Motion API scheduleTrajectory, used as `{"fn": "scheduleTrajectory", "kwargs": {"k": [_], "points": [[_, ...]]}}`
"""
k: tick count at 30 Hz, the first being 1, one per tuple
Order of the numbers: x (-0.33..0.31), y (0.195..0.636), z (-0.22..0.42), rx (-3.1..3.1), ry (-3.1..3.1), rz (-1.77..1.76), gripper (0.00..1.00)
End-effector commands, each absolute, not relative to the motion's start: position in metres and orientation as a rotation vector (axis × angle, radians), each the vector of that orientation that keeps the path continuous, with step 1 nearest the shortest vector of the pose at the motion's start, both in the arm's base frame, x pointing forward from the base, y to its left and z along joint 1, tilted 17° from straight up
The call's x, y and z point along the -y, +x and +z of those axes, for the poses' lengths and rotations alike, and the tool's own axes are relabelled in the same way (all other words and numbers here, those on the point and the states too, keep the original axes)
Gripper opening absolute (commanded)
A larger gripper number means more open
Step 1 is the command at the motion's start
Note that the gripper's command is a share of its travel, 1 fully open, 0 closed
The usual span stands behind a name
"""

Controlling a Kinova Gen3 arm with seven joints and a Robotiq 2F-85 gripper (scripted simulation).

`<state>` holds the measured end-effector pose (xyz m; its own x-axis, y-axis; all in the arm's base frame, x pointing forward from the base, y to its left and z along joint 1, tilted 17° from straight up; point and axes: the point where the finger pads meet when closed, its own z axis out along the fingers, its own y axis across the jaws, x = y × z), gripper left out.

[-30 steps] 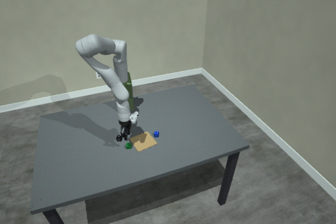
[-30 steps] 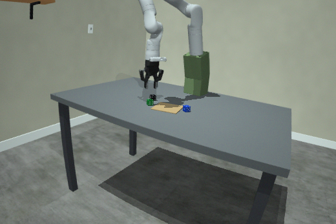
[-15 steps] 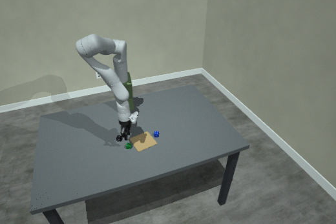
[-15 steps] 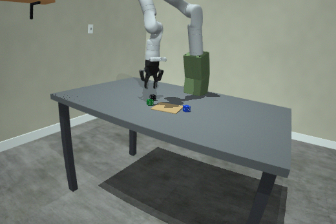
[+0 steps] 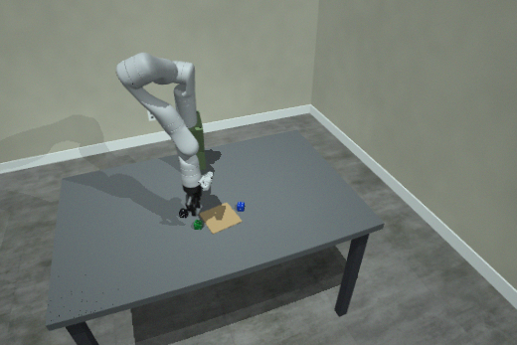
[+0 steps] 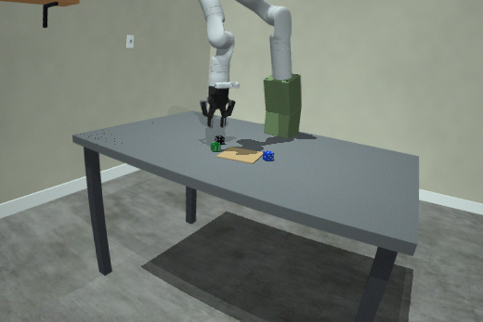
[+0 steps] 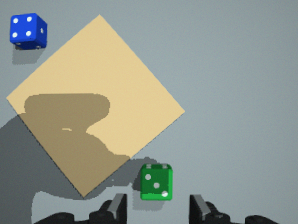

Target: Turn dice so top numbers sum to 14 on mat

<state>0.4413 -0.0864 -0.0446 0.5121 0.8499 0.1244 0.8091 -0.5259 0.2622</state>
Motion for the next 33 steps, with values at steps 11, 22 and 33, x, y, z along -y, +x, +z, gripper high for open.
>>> {"fn": "scheduleTrajectory", "kwargs": {"k": [11, 22, 33], "points": [[0.087, 0.443, -0.049, -1.428, 2.579, 0.356, 0.46], [0.087, 0.446, -0.060, -1.428, 2.579, 0.356, 0.46], [0.087, 0.450, -0.074, -1.428, 2.579, 0.356, 0.46]]}}
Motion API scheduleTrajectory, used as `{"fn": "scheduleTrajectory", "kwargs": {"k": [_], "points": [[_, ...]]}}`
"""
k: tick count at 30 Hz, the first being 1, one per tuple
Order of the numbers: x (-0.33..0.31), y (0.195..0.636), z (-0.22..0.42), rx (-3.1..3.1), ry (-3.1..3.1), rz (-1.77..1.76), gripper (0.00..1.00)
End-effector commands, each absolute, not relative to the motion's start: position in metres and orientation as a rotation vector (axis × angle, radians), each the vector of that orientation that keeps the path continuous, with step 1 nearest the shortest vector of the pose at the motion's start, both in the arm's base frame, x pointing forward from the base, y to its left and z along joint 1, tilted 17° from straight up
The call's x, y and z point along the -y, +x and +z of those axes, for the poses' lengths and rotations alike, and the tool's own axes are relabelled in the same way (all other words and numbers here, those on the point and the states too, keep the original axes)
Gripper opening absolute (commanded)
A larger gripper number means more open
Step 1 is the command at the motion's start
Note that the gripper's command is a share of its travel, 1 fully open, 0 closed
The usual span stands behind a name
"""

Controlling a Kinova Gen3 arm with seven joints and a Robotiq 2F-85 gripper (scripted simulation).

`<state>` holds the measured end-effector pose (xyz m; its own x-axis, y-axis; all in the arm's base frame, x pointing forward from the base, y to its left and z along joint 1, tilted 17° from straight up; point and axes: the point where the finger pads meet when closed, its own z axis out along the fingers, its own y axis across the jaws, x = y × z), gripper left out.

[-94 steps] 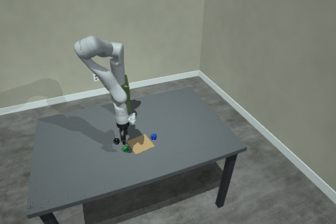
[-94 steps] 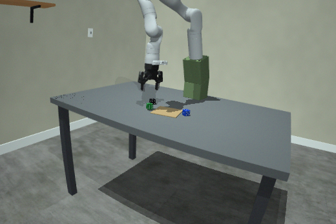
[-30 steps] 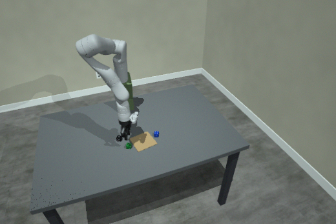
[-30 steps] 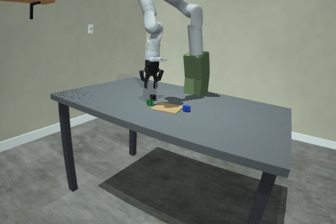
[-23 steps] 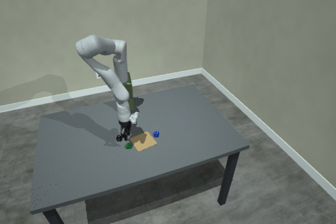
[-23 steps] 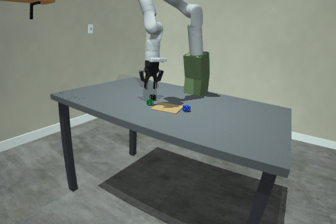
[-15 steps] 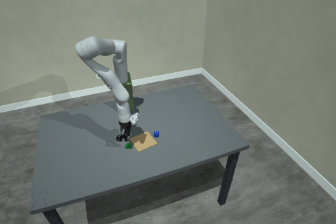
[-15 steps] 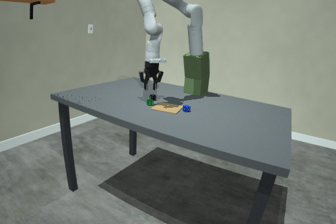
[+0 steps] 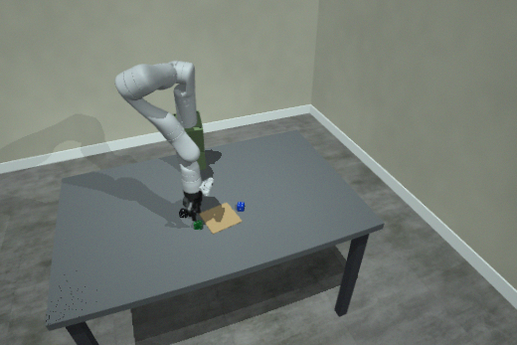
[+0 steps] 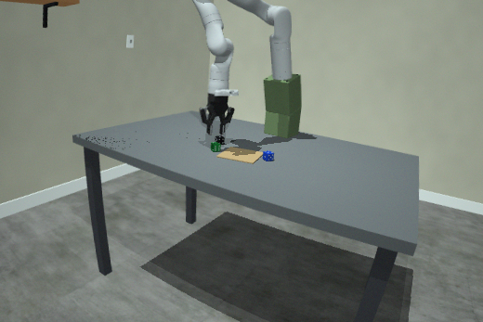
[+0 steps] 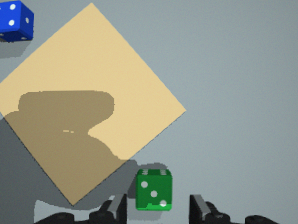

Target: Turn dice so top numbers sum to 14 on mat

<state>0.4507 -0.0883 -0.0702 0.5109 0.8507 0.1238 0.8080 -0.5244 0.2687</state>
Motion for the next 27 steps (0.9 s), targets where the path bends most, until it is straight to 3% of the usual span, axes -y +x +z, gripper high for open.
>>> {"fn": "scheduleTrajectory", "kwargs": {"k": [1, 27], "points": [[0.087, 0.450, -0.076, -1.428, 2.579, 0.356, 0.46], [0.088, 0.455, -0.095, -1.428, 2.579, 0.356, 0.46]]}}
